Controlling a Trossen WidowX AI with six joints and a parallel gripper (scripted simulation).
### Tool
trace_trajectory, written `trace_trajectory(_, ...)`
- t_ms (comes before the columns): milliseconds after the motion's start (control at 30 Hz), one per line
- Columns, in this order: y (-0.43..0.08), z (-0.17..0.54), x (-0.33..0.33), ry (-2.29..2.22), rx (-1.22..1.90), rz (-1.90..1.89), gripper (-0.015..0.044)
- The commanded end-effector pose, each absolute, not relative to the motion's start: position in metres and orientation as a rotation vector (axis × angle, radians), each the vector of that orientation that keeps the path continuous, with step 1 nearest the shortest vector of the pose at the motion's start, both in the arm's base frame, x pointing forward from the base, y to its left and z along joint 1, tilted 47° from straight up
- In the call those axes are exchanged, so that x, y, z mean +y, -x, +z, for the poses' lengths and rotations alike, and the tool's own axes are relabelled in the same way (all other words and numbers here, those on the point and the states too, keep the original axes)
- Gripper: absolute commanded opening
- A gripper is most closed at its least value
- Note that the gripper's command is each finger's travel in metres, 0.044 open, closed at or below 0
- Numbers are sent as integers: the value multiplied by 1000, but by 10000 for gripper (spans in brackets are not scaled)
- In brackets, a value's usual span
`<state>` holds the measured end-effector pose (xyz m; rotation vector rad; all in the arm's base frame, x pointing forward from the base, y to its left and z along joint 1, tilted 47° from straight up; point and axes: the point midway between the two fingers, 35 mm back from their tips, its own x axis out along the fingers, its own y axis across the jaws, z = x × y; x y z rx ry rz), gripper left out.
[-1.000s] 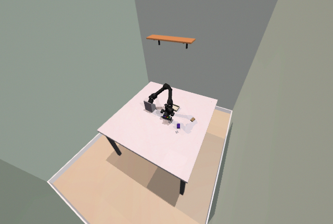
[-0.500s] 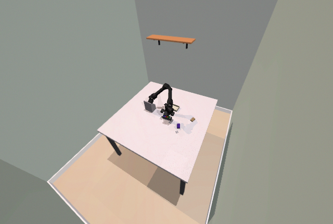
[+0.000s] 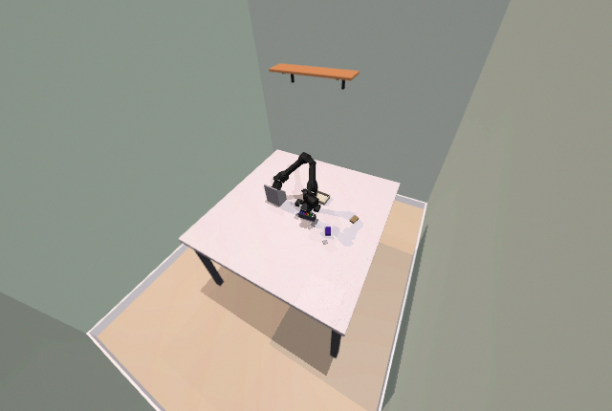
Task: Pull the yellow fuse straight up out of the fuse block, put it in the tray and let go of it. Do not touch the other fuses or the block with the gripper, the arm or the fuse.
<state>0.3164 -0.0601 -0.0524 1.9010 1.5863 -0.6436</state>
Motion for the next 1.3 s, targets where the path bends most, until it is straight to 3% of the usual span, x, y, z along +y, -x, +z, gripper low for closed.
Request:
trace_trajectory(0,-316,-51,-63,-1895,1582,-643,0)
trace_trajectory(1267,-311,-34,-81,-1898,1581,-644,0)
